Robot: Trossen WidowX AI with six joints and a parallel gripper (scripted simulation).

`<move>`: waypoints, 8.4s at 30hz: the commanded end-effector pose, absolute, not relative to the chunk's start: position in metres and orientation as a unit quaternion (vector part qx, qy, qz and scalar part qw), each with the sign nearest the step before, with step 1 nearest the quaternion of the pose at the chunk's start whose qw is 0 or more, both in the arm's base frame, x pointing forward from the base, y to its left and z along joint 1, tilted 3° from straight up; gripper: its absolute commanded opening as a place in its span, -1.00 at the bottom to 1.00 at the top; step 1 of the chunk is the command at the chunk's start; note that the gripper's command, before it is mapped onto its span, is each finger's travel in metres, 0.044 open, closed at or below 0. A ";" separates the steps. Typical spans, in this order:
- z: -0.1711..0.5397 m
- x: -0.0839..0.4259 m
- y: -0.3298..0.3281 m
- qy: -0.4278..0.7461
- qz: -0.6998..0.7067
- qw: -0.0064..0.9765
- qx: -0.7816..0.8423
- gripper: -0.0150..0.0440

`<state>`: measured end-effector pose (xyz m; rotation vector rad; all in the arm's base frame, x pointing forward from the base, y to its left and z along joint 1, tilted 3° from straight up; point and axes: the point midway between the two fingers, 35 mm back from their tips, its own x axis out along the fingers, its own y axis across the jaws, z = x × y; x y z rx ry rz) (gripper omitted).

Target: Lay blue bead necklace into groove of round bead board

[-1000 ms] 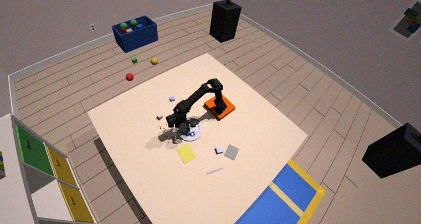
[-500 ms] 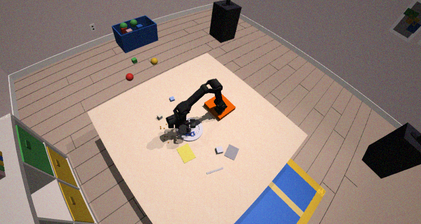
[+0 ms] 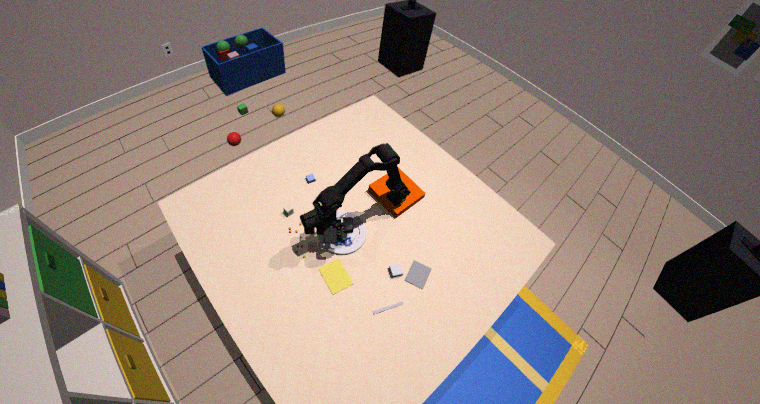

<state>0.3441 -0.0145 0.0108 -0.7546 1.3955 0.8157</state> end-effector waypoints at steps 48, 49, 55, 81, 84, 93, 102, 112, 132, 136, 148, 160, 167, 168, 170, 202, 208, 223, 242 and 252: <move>0.010 0.344 -0.015 0.609 0.356 0.628 -0.329 -0.49; 0.010 0.344 -0.015 0.609 0.356 0.628 -0.329 -0.49; 0.016 0.343 -0.015 0.612 0.355 0.627 -0.326 -0.49; 0.007 0.350 -0.018 0.612 0.355 0.627 -0.326 -0.49; 0.007 0.350 -0.018 0.612 0.355 0.627 -0.326 -0.49; 0.011 0.351 -0.017 0.609 0.353 0.631 -0.328 0.13; 0.016 0.350 -0.018 0.612 0.355 0.627 -0.327 0.93; 0.016 0.350 -0.018 0.612 0.355 0.627 -0.326 1.00; 0.016 0.350 -0.018 0.612 0.355 0.627 -0.326 1.00; 0.016 0.350 -0.018 0.612 0.355 0.627 -0.326 1.00; 0.036 0.320 0.013 0.704 0.072 0.705 -0.039 0.49; 0.049 0.291 0.035 0.682 -0.193 0.668 0.225 0.21; 0.049 0.291 0.035 0.682 -0.193 0.668 0.225 0.06; 0.049 0.291 0.035 0.682 -0.193 0.668 0.225 0.03; 0.049 0.291 0.035 0.682 -0.193 0.668 0.225 -0.01; 0.010 0.290 0.037 0.682 -0.193 0.668 0.225 -0.08; 0.014 0.292 0.037 0.679 -0.190 0.673 0.223 -0.18; 0.014 0.292 0.037 0.679 -0.190 0.673 0.223 -0.49; 0.022 0.290 0.037 0.682 -0.193 0.669 0.225 -0.49; 0.023 0.294 0.047 0.682 -0.193 0.668 0.225 -0.49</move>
